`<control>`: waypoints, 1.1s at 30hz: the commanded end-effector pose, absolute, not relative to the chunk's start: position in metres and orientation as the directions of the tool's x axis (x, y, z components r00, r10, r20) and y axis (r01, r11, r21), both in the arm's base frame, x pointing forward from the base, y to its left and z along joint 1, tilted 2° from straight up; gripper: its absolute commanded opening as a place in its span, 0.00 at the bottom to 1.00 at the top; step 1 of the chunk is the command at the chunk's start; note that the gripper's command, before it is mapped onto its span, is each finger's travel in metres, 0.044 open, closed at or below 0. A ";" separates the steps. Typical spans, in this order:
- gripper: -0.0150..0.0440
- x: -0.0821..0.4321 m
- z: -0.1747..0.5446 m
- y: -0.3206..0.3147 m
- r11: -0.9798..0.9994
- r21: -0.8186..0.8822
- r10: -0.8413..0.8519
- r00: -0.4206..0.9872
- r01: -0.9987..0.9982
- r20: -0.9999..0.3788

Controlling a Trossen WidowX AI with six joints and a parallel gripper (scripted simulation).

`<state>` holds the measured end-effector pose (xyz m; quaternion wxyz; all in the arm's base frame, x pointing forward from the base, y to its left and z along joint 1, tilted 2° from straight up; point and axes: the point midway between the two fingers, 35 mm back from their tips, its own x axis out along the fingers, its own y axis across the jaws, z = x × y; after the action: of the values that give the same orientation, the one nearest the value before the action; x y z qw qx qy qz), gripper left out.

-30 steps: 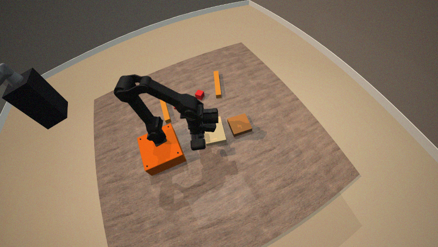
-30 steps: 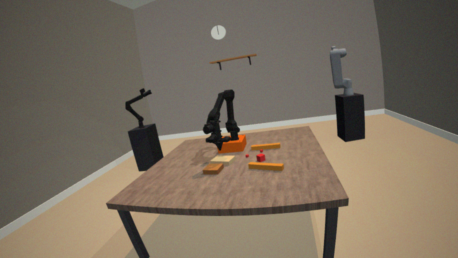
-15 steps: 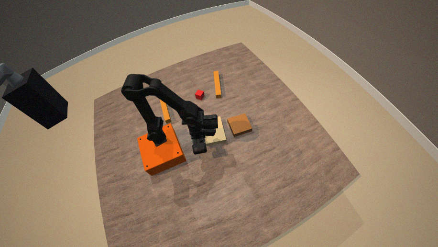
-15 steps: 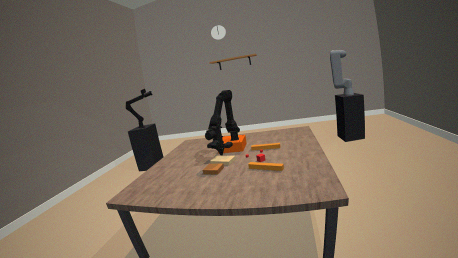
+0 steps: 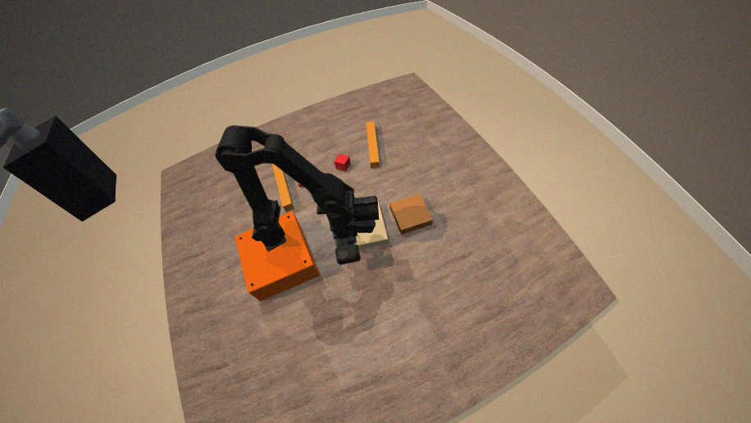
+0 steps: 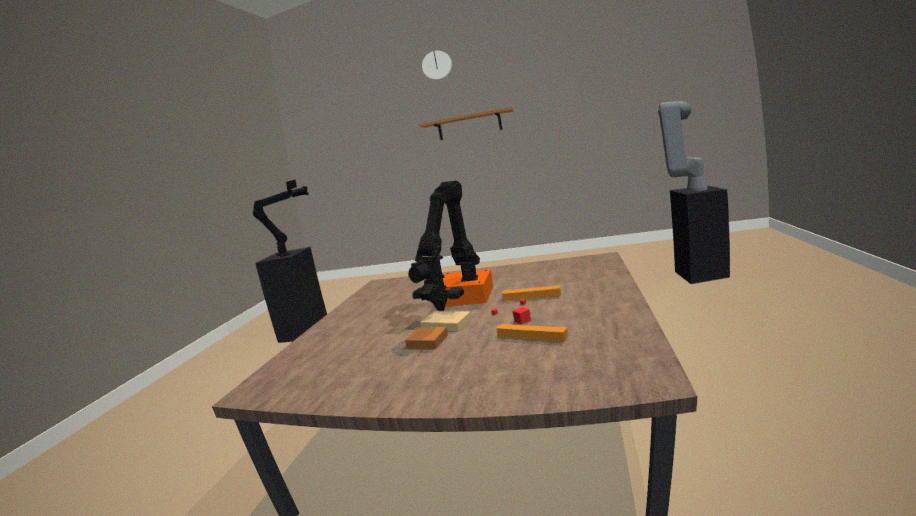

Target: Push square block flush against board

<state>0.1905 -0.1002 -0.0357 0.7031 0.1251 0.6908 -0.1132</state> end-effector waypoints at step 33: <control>0.25 0.202 -0.036 -0.104 0.942 0.026 0.021 0.017 0.335 -1.000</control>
<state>0.2055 -0.1057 -0.0379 0.6968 0.1294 0.6964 -0.1133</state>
